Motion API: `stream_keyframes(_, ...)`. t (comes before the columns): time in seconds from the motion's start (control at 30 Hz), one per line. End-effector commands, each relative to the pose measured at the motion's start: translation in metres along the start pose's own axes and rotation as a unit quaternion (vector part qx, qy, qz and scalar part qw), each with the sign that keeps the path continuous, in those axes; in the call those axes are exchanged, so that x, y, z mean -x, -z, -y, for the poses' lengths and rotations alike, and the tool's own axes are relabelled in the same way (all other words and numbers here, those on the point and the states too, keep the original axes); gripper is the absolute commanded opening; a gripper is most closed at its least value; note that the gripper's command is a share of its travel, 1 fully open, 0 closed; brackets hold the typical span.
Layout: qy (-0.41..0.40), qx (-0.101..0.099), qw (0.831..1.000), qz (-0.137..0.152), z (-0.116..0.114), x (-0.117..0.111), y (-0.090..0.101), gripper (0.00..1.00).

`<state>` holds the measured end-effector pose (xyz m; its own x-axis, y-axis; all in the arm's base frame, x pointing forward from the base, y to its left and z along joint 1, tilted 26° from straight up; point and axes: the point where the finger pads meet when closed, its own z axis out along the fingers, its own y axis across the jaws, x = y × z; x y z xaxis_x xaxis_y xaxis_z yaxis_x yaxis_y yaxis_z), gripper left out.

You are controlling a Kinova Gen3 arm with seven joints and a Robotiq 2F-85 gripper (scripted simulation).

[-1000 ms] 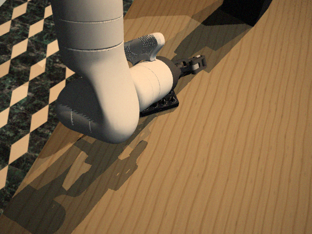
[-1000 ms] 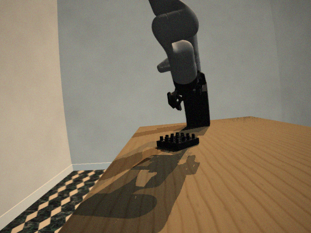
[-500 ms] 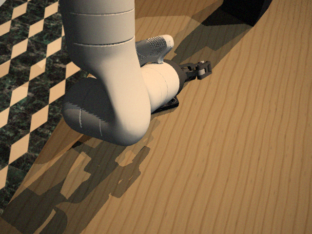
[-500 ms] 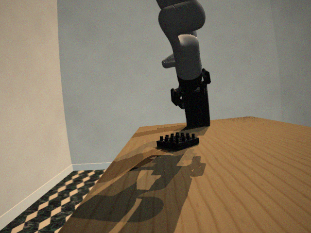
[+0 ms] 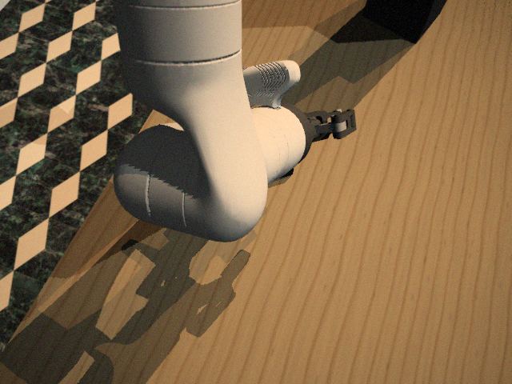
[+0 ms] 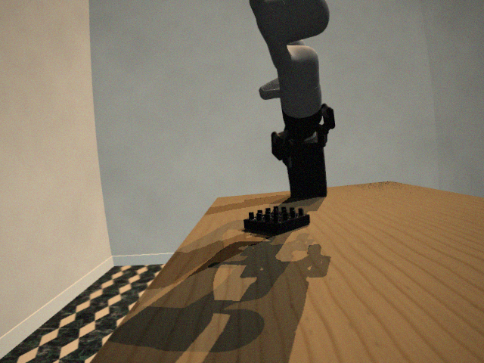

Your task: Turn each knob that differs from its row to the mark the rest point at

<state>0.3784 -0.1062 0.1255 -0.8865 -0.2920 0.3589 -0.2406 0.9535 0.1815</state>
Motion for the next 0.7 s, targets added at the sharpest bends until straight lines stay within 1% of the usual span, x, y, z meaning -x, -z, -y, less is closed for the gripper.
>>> stream_keyframes(0.0, -0.004, -0.005, 1.0, 0.007, -0.006, 0.004, 0.004, 1.0)
stream_keyframes(0.13, -0.004, -0.005, 1.0, 0.007, -0.006, 0.004, 0.004, 1.0)
stream_keyframes(0.17, -0.015, -0.014, 1.0, 0.019, -0.011, 0.01, 0.01, 1.0)
stream_keyframes(0.43, -0.015, -0.014, 1.0, 0.019, -0.011, 0.01, 0.01, 1.0)
stream_keyframes(0.47, -0.025, -0.023, 0.999, 0.032, -0.017, 0.015, 0.016, 1.0)
stream_keyframes(0.67, -0.025, -0.023, 0.999, 0.032, -0.017, 0.015, 0.016, 1.0)
